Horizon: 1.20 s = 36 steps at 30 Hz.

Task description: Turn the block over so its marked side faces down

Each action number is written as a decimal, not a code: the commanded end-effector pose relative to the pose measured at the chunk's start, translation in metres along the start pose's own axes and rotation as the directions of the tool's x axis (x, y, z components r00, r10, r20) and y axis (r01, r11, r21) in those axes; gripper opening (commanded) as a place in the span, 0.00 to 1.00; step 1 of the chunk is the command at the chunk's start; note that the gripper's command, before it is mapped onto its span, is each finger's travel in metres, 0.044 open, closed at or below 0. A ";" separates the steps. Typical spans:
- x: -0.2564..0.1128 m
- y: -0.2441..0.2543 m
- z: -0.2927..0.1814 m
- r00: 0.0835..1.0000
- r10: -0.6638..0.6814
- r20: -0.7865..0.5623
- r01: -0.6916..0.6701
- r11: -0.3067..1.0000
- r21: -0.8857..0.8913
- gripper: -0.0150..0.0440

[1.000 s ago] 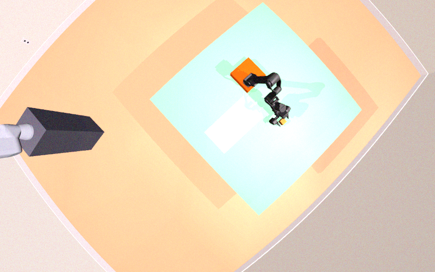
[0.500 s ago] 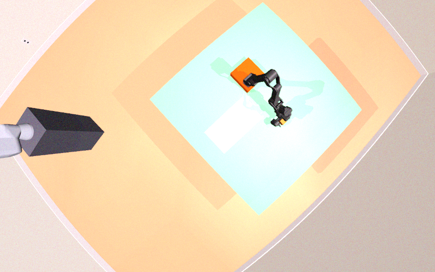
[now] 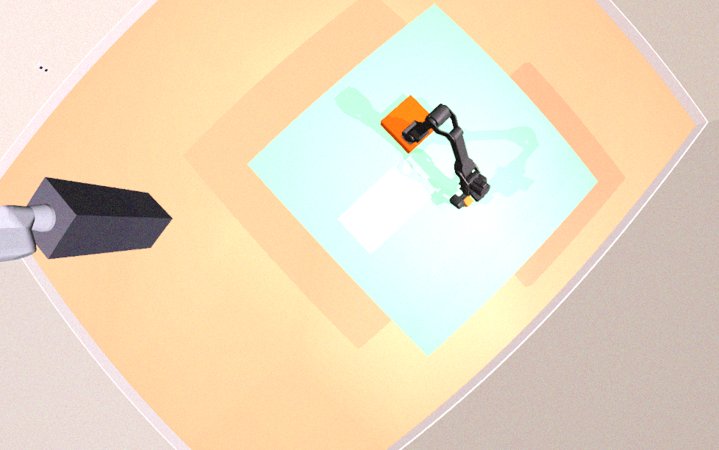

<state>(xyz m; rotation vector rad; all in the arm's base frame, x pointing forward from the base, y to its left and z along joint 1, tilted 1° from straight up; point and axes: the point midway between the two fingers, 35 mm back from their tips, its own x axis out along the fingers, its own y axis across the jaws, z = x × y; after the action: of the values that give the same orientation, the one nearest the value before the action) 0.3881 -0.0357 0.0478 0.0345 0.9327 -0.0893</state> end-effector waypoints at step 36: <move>-0.016 -0.001 0.039 0.821 0.000 -0.571 0.001 1.000 0.002 1.00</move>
<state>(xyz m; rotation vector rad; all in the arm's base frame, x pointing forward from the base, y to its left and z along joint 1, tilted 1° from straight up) 0.4092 -0.0385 0.1006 0.0611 1.5199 -0.0796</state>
